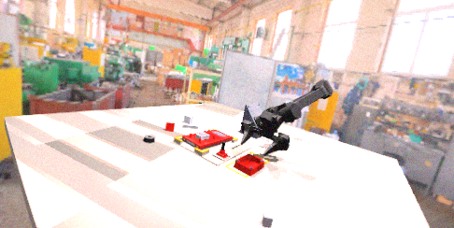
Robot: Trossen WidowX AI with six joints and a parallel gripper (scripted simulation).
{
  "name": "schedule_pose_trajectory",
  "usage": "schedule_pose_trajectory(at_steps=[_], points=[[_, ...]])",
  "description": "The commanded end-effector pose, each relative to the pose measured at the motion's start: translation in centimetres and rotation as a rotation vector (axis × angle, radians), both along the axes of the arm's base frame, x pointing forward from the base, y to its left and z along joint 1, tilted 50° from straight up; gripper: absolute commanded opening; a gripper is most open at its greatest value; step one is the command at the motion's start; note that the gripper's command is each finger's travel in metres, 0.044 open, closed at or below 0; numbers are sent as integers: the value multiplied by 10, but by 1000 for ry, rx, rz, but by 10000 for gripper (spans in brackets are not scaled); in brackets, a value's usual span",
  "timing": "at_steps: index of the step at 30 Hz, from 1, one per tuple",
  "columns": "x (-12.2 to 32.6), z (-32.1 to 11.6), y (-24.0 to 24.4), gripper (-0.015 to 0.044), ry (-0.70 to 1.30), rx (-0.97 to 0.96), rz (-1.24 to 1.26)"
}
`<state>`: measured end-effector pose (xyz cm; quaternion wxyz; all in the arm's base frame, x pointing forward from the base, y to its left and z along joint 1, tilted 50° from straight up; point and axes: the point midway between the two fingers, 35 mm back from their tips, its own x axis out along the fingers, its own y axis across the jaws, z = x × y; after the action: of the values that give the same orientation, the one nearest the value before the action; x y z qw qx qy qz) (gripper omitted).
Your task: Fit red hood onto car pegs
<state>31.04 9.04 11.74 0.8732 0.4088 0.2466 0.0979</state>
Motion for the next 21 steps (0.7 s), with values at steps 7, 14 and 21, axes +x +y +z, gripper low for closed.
schedule_pose_trajectory(at_steps=[7, 14, 21], points=[[-2, -10, 7, 440, 12, 0, -2], [-2, -14, 13, 440, 11, 1, -2], [-2, -18, 18, 440, 9, 2, -2]])
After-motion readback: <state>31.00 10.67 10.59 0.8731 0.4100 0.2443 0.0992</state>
